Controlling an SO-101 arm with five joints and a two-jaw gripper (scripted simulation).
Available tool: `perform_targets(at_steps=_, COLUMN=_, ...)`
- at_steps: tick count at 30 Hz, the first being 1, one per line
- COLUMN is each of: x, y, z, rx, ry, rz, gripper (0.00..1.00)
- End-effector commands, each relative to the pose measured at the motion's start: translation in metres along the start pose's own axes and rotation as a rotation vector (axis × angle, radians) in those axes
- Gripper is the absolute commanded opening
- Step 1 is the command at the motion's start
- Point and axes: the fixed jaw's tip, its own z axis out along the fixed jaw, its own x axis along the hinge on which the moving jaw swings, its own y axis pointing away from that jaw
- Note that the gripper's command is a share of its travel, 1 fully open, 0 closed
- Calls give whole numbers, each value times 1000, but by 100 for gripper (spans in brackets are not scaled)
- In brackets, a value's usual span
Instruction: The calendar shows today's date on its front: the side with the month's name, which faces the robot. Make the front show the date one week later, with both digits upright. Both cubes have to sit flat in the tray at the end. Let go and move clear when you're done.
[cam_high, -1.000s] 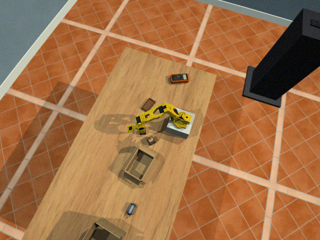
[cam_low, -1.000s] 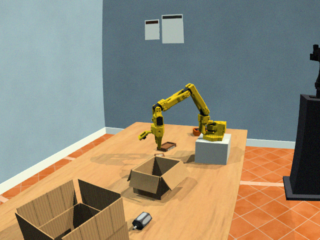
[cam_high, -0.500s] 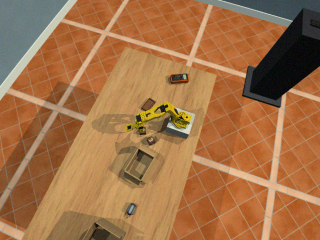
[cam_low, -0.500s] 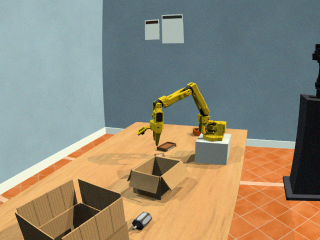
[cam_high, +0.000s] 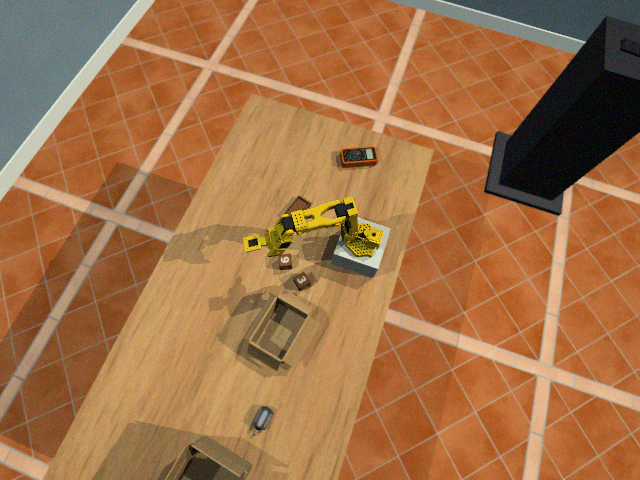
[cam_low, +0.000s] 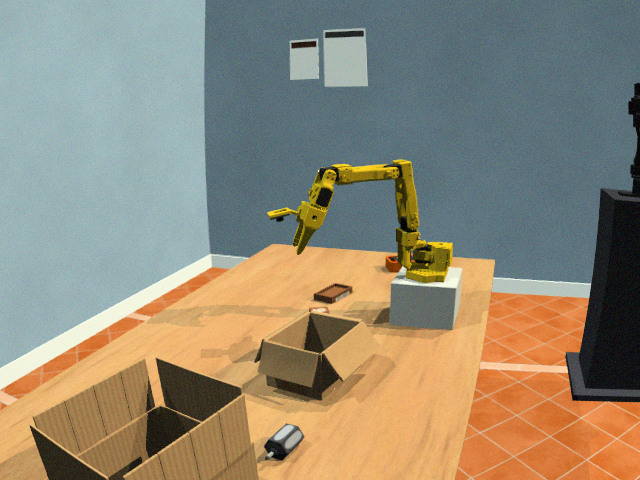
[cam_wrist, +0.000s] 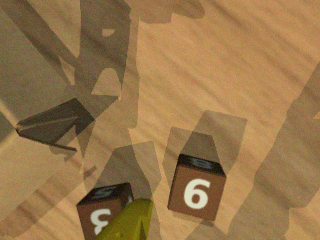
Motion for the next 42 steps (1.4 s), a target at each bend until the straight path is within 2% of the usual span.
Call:
perform_targets(at_steps=1, x=-9, y=3, z=-17, rx=-12, ry=-73, rz=4, gripper=35)
perform_targets(at_steps=5, x=-11, y=3, z=-21, rx=-14, ry=-90, rz=4, gripper=35)
perform_targets(at_steps=25, x=-10, y=2, z=-19, rx=-9, ry=-91, rz=-83, gripper=35)
perform_targets(at_steps=40, x=-1, y=-2, z=-11, rx=14, ry=-91, rz=-473, gripper=35)
perform_targets(at_steps=42, x=-1, y=-2, z=-11, rx=14, ry=-91, rz=-473, gripper=35)
